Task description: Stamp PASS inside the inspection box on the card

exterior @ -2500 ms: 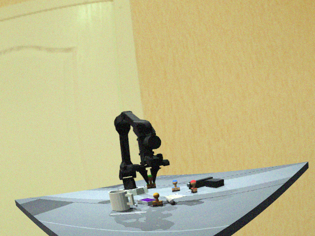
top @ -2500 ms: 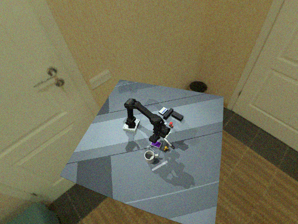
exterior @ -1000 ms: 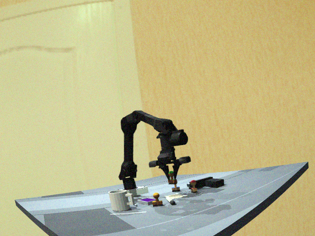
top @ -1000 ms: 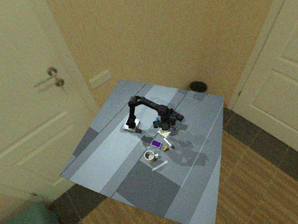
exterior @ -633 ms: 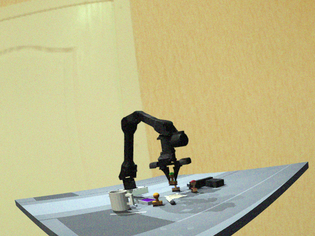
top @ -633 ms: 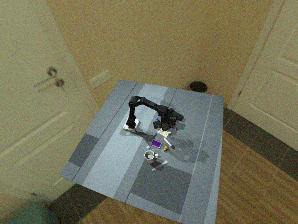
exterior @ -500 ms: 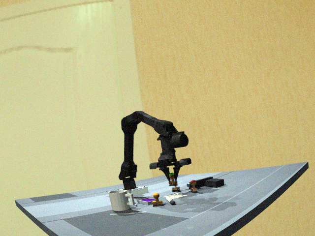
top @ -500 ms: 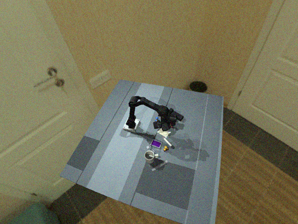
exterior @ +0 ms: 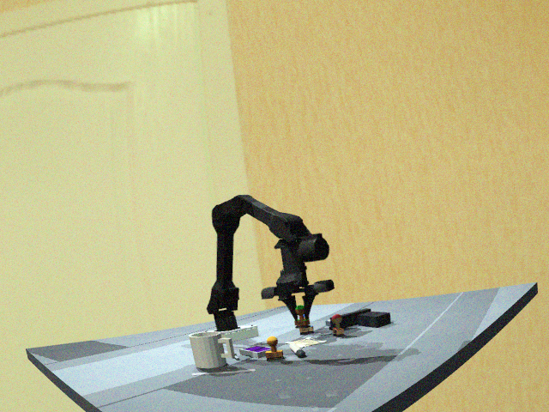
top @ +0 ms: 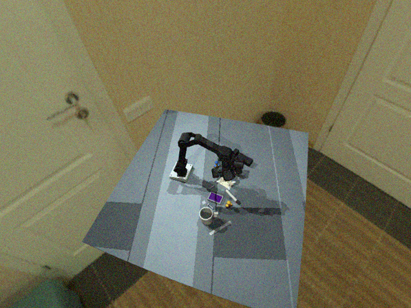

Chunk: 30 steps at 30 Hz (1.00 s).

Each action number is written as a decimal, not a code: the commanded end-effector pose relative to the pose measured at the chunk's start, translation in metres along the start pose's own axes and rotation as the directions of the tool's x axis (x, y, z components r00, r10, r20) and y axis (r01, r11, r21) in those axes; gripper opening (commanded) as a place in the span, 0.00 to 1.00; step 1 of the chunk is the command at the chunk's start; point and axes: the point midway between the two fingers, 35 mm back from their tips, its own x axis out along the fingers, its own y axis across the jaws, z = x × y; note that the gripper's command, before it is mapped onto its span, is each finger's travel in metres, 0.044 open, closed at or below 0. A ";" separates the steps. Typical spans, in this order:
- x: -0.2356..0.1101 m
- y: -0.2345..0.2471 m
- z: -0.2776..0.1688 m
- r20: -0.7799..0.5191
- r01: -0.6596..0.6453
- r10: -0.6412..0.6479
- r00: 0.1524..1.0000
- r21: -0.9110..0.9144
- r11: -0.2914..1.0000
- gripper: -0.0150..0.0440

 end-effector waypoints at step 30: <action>0.025 -0.001 -0.002 -0.007 0.005 -0.005 1.000 0.007 1.000 0.25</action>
